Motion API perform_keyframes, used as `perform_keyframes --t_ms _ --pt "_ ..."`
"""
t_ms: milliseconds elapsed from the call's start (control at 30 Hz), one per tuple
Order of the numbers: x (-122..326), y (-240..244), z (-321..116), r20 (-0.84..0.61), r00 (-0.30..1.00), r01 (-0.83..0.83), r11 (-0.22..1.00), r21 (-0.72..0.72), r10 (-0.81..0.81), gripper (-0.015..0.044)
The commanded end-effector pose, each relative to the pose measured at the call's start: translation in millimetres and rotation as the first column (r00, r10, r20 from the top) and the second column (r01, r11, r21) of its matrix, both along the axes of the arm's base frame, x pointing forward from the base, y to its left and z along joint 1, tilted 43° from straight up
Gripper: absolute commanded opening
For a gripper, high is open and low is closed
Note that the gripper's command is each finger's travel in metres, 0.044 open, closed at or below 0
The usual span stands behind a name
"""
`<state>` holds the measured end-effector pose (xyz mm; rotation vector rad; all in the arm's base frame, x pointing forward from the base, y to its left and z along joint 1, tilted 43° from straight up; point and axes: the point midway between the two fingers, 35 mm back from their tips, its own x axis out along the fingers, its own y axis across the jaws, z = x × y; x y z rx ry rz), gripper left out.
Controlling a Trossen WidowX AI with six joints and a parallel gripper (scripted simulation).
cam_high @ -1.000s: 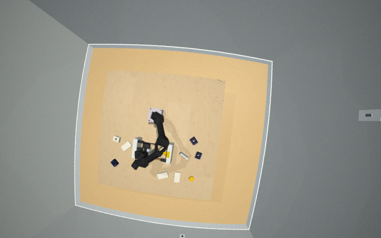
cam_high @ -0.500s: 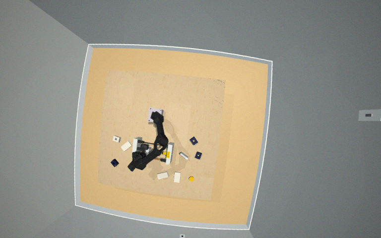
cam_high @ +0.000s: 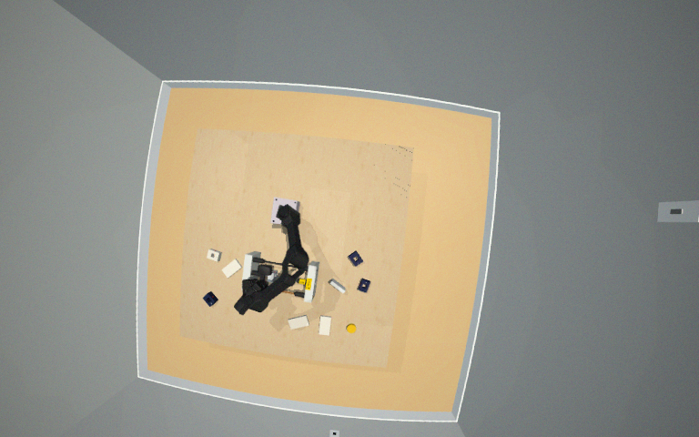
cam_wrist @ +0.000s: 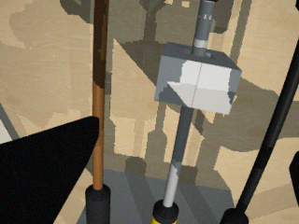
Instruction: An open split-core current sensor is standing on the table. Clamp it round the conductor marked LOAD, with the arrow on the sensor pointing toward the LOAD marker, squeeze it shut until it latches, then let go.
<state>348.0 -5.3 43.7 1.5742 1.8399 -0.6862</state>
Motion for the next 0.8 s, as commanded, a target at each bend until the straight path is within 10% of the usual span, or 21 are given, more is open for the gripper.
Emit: perform_keyframes --t_ms 0,533,767 --pt "0 -2 1 0.006 1.0 -0.002 1.0 -0.006 0.002 0.044" --pt "-1 1 0 0.001 1.0 -0.006 1.0 -0.009 0.006 0.044" --pt "-40 44 14 0.051 0.981 -0.157 0.916 -0.37 0.189 0.044"
